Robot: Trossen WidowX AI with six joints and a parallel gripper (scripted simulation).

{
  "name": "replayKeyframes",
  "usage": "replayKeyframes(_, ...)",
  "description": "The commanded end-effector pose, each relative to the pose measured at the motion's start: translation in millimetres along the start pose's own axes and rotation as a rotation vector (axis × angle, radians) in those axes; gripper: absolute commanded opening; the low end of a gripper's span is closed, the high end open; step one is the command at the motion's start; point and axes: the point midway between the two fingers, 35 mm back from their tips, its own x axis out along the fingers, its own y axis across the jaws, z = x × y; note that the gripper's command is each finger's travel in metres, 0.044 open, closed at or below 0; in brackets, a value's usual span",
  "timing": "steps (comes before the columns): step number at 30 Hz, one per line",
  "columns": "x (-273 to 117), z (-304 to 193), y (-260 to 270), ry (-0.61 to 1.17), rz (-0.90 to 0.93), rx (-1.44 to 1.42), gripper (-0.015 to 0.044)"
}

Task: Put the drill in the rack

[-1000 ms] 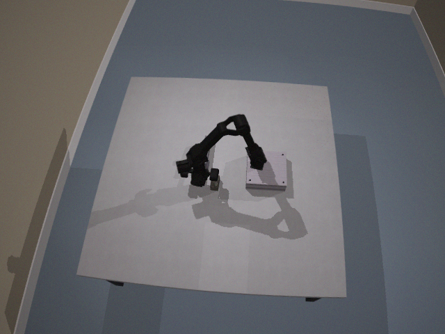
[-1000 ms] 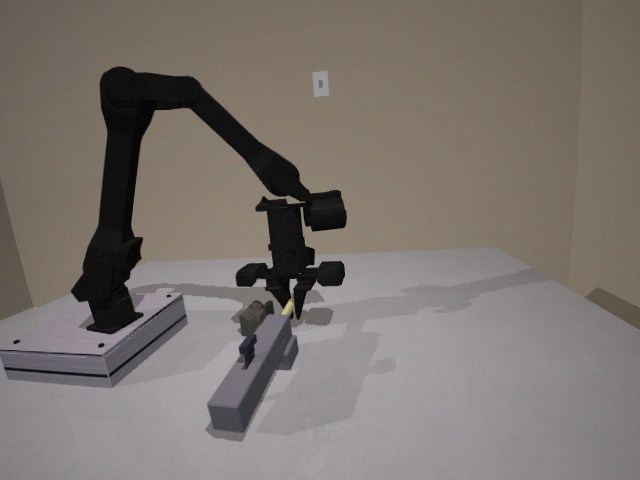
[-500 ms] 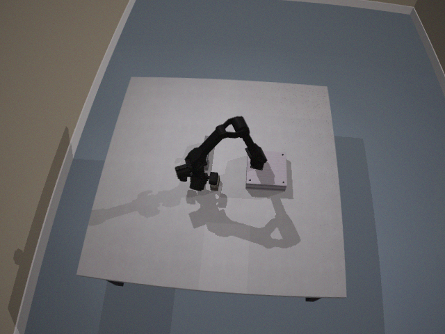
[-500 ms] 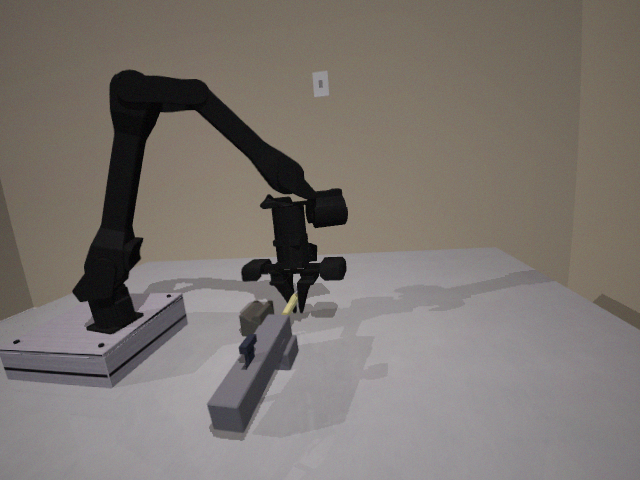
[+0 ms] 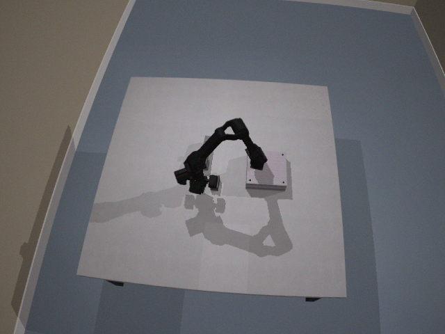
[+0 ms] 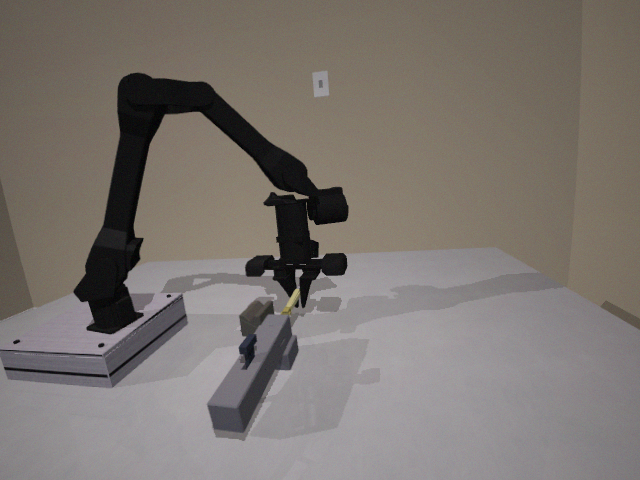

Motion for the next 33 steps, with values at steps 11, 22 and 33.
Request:
replayKeyframes(11,-7,-1,1,-0.001,0.0,0.006,0.0)
replayKeyframes(22,-11,-2,1,-0.001,0.0,0.006,0.0)
replayKeyframes(33,-15,-2,2,-0.001,0.0,0.006,0.0)
